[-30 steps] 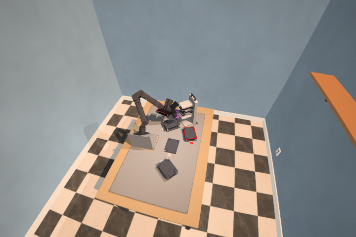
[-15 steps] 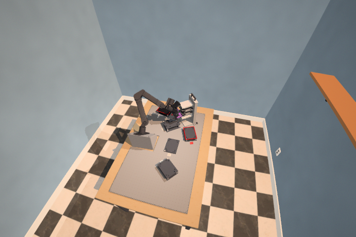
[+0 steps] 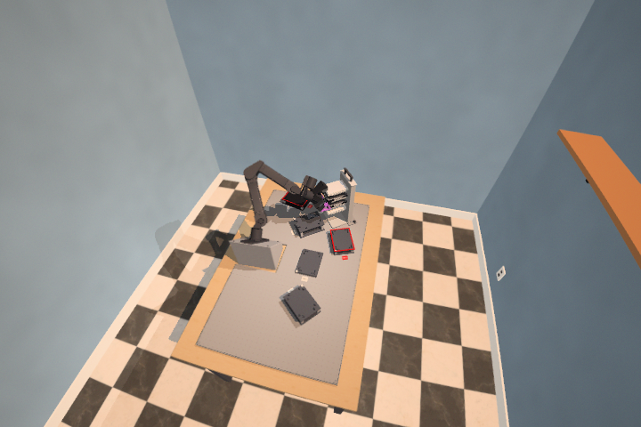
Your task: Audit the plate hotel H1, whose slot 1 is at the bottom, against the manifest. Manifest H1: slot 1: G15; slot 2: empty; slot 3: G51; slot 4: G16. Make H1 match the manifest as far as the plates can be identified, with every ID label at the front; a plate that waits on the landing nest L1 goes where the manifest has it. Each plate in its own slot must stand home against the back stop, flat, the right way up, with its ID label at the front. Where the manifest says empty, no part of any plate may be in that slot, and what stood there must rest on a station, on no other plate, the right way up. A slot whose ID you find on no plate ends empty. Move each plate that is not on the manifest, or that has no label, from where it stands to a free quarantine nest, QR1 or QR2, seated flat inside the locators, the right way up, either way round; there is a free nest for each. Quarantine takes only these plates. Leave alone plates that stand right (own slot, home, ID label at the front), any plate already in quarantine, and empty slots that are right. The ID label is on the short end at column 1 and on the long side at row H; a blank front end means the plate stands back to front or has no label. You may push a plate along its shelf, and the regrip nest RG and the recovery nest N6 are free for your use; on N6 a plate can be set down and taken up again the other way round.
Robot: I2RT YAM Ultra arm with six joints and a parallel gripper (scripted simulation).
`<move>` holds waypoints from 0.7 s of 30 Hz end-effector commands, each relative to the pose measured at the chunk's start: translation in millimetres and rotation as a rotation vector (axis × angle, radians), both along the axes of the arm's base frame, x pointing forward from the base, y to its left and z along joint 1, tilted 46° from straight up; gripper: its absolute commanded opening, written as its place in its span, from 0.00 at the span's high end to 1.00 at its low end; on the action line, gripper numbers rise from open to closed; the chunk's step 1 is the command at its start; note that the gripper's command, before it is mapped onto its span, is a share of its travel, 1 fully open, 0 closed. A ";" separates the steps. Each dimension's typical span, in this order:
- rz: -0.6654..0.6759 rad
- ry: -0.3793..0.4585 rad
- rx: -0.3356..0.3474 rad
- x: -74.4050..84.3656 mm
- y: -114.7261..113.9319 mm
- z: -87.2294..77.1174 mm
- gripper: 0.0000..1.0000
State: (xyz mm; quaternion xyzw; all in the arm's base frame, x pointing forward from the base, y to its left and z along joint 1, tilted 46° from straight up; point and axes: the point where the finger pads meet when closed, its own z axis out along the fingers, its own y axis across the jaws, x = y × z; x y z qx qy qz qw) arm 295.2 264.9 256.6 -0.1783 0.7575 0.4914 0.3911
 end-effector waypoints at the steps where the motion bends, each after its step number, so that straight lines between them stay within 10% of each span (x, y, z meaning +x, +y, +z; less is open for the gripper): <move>1: -0.012 -0.011 0.005 3.8 -0.5 5.8 0.00; 4: -0.012 -0.011 0.005 3.8 -0.5 5.8 0.14; 21: -0.012 -0.011 0.005 3.8 -0.5 5.8 0.14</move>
